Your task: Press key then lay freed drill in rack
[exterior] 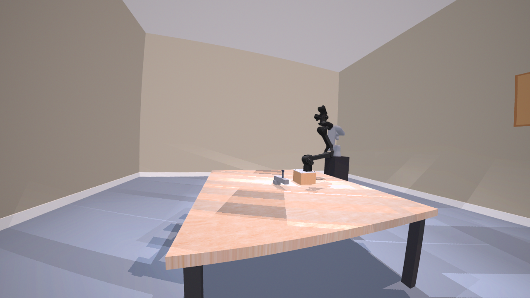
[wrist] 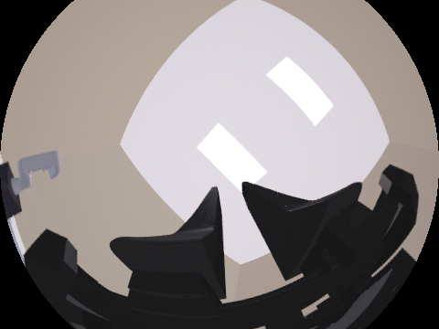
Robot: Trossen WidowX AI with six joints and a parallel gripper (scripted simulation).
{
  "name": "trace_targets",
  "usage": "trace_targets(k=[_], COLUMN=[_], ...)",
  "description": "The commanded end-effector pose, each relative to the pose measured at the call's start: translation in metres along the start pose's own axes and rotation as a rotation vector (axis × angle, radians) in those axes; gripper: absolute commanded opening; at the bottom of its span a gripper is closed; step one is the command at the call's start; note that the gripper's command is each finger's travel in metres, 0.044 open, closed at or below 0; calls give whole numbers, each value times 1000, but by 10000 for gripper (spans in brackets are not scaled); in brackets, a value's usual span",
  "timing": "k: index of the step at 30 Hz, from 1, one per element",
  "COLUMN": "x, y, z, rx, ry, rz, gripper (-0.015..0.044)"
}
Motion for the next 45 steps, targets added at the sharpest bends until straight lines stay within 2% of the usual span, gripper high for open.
trace_targets(k=[1, 11, 23, 35, 41, 45], x=[-5, 20, 101, 205, 275, 321], y=[31, 106, 186, 231, 249, 255], z=[-45, -146, -242, -286, -295, -292], rx=[152, 473, 823, 968, 914, 786], ry=[-179, -678, -1372, -2054, -2468, -2735], rz=[-93, -231, -212, 81, 345, 582], gripper=[0, 0, 0, 0, 0, 0])
Point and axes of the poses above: the point midway between the two fingers, 35 mm back from their tips, its own x axis back along the fingers, its own z axis across the jaws, y = z × x, the point moved 9 cm from there along x, back along the fingers, and after that the axes turned 5 degrees about -x, right-handed, at the moved point
